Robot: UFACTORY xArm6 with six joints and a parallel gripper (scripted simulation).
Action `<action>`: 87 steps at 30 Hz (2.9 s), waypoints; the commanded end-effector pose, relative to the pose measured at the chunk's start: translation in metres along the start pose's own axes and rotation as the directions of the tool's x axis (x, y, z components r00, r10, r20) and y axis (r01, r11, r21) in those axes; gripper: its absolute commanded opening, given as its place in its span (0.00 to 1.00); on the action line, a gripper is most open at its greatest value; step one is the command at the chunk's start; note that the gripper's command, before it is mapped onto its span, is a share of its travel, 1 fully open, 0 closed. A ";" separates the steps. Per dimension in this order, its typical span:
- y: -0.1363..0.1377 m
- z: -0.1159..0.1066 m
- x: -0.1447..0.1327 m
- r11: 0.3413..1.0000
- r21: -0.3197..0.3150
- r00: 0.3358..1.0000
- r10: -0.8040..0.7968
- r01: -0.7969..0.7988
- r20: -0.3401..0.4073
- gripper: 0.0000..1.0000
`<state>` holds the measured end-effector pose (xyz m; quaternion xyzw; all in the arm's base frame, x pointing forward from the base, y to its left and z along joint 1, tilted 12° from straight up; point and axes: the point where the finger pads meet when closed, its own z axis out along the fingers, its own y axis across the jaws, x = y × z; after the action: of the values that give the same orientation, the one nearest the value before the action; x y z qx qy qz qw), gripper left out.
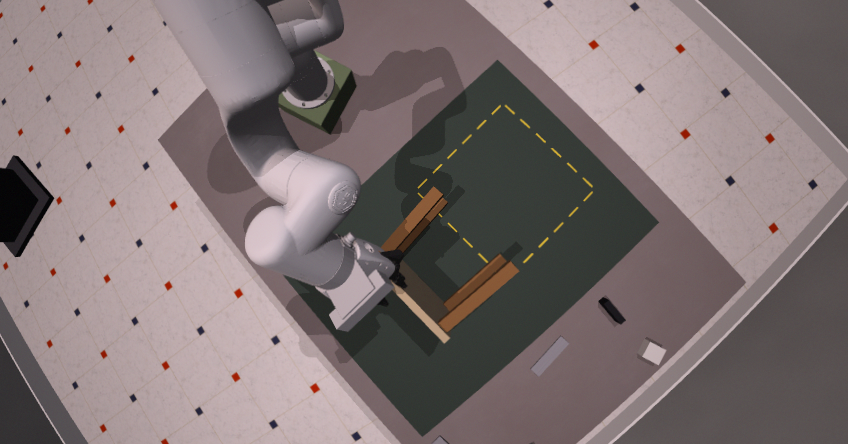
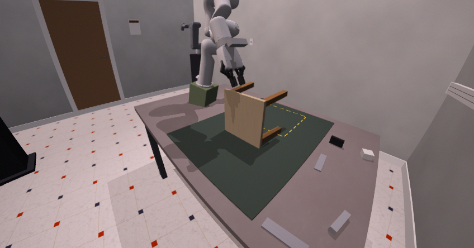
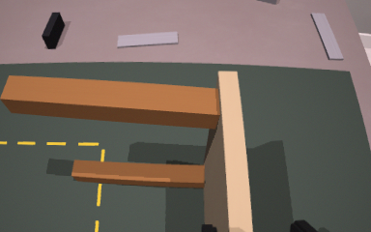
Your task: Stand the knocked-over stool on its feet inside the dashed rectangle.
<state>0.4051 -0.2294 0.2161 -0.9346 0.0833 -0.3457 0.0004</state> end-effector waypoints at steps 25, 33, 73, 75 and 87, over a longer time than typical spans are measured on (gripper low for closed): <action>0.001 0.001 0.000 1.000 0.019 1.000 -0.007 0.008 -0.026 0.45; 0.001 0.005 -0.002 1.000 0.019 1.000 -0.007 0.008 -0.026 0.45; 0.000 0.049 -0.002 1.000 0.019 1.000 -0.007 0.008 -0.026 0.45; 0.000 0.052 -0.002 1.000 0.019 1.000 -0.007 0.008 -0.026 0.45; 0.000 0.074 -0.001 1.000 0.019 1.000 -0.007 0.008 -0.026 0.45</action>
<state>0.4456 -0.2317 0.1629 -0.9316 0.0770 -0.3551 0.0083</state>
